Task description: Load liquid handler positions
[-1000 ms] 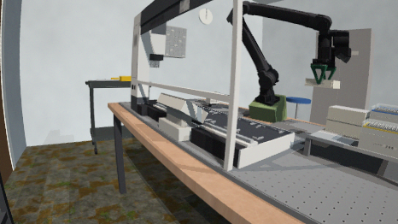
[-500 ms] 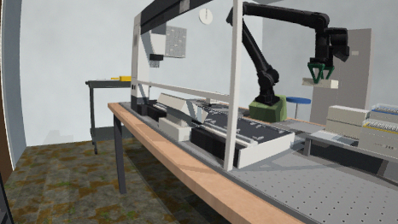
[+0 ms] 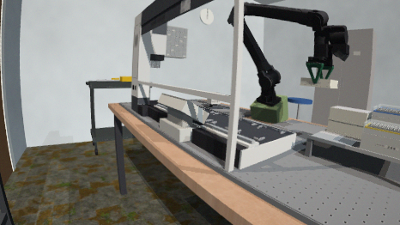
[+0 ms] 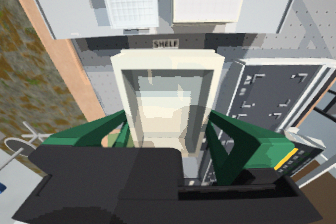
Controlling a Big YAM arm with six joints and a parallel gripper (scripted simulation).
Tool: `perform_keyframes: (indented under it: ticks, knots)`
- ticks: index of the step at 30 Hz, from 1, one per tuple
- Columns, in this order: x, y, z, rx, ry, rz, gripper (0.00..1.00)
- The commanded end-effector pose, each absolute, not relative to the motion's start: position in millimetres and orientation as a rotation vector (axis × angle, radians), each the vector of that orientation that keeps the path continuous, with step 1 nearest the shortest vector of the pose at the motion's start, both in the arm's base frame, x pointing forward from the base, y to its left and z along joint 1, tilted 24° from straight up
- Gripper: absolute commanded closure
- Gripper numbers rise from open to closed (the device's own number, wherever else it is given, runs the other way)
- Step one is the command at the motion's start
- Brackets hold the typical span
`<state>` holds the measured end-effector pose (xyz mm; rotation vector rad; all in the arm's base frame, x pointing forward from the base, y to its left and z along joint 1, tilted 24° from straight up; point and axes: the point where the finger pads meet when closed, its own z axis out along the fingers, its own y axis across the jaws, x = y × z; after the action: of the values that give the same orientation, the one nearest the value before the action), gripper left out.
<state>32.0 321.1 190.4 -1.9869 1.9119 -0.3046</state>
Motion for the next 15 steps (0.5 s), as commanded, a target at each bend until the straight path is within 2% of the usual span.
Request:
perform_keyframes:
  ticks: [1, 15]
  knots:
    - [37.9, 337.5, 215.8, -1.975, 1.88, -0.232, 1.0]
    - [64.8, 340.4, 234.7, -1.959, 1.871, -0.218, 1.0]
